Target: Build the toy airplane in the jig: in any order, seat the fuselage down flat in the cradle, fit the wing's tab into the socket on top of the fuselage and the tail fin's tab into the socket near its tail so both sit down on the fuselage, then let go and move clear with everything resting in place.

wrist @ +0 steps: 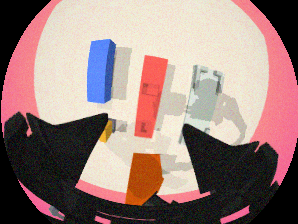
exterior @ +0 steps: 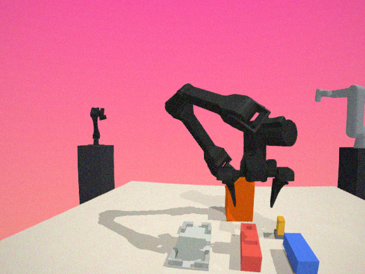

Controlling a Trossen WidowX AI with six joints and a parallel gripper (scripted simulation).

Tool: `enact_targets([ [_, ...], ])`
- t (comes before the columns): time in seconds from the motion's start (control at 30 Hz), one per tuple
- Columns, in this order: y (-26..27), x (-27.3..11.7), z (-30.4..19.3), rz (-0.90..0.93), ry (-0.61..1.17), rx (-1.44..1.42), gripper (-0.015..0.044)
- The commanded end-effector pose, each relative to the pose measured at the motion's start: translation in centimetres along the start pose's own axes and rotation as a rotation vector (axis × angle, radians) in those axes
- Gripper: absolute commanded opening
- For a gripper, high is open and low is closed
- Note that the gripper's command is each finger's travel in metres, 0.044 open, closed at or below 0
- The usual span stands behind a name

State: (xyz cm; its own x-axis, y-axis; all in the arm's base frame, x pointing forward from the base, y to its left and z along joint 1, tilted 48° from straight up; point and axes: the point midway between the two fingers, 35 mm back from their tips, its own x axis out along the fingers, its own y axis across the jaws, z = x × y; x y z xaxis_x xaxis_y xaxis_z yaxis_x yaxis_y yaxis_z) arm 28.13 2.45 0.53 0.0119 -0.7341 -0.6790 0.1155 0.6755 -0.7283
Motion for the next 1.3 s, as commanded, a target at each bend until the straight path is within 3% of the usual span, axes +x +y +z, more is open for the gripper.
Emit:
enact_targets([
  [0.0,-0.2,2.8,0.2,-0.009,0.005,0.013,0.0440],
  [0.1,-0.3,5.4,0.0,-0.012,0.005,0.014,0.0440],
  [1.27,-0.4,10.4,0.0,-0.014,0.005,0.013,0.0440],
])
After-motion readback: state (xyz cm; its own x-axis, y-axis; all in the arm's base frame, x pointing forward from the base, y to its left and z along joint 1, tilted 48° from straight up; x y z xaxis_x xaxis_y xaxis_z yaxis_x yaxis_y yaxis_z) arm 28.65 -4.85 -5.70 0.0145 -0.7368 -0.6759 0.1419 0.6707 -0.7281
